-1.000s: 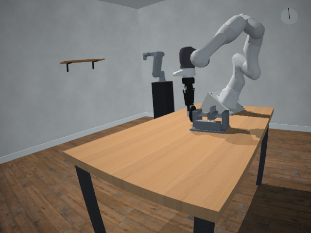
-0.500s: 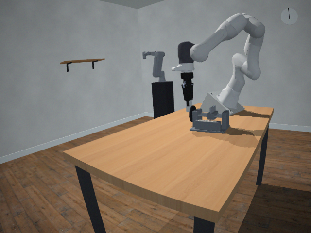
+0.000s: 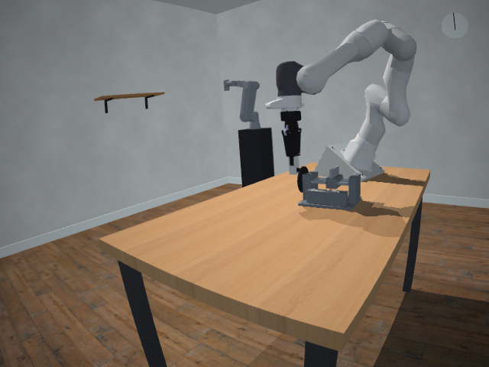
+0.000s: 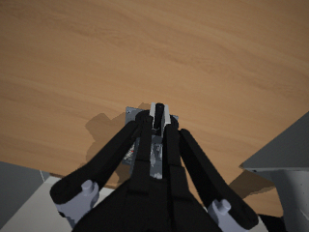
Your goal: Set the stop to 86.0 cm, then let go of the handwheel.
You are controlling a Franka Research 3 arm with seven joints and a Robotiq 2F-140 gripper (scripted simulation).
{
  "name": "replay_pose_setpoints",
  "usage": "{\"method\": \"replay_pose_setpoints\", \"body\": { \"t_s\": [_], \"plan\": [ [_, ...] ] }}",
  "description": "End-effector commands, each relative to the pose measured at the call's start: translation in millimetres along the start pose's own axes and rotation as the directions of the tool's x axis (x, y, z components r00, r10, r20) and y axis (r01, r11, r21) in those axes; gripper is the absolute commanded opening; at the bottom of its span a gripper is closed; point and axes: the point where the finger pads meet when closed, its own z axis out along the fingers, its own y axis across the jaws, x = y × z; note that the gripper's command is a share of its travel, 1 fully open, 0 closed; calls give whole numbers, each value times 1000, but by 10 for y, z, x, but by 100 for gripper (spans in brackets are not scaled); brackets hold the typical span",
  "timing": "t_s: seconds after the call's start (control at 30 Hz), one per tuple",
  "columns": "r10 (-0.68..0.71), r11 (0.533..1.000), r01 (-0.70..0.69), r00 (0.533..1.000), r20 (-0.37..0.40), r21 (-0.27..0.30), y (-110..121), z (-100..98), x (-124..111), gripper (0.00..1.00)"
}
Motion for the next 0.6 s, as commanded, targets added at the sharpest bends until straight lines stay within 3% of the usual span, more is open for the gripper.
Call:
{"method": "replay_pose_setpoints", "body": {
  "t_s": [0.0, 0.57],
  "plan": [
    [11, 1000, -11, 1000, -2, -1, -95, 38, -3, 4],
    [11, 1000, -11, 1000, -2, -1, -305, 284, 0, 4]
  ]
}}
